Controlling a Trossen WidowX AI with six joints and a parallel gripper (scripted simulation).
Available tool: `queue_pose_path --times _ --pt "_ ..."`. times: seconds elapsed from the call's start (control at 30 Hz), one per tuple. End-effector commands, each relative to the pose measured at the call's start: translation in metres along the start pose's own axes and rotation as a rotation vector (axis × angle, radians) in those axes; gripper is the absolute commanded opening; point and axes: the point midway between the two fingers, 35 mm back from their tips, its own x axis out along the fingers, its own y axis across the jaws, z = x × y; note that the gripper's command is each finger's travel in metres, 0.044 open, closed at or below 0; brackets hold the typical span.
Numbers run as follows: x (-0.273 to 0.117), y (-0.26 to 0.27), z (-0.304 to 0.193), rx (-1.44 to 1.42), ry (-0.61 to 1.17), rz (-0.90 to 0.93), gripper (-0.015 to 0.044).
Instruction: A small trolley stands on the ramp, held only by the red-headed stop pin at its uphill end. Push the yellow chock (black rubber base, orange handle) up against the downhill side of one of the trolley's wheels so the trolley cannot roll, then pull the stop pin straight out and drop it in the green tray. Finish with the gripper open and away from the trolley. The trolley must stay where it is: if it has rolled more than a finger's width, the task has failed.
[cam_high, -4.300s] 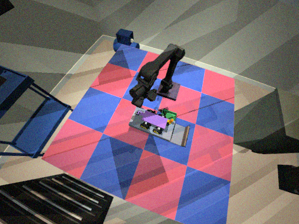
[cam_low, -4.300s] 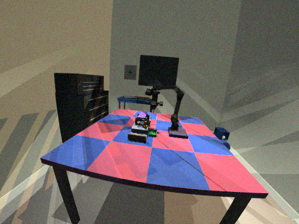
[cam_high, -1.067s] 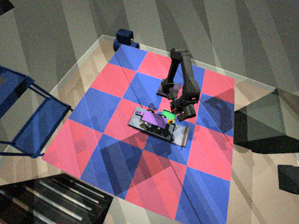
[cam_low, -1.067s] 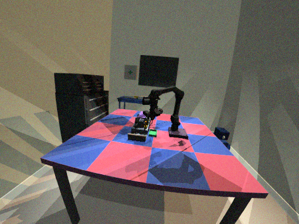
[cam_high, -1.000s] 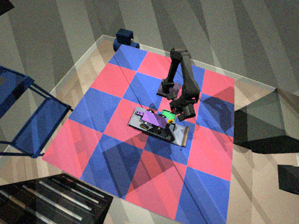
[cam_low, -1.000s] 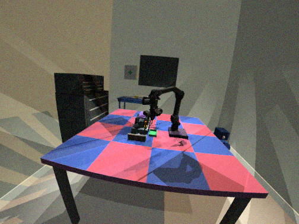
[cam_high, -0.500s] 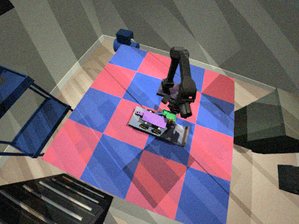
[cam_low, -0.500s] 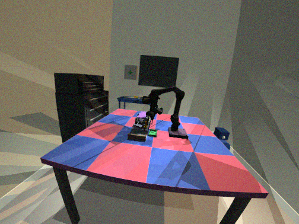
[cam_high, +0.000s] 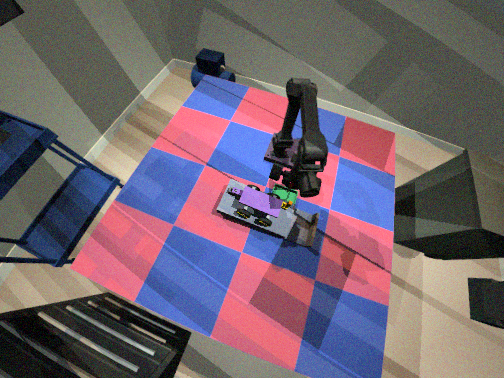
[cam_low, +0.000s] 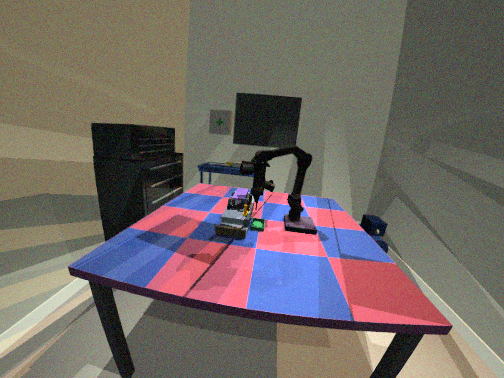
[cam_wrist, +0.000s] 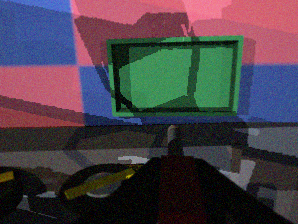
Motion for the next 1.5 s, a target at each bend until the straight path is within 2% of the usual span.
queue_pose_path --times 0.0,0.43,0.8,1.33,1.47 --pt "0.003 0.0 0.002 -0.014 -0.005 -0.006 0.0" --pt "0.021 0.0 0.02 -0.018 -0.009 -0.01 0.0" --pt "0.05 -0.011 0.017 -0.018 -0.012 -0.176 0.0" --pt "0.085 -0.029 0.02 -0.018 -0.013 -0.182 0.0" --pt "0.084 -0.028 0.02 -0.018 -0.013 -0.182 0.0105"
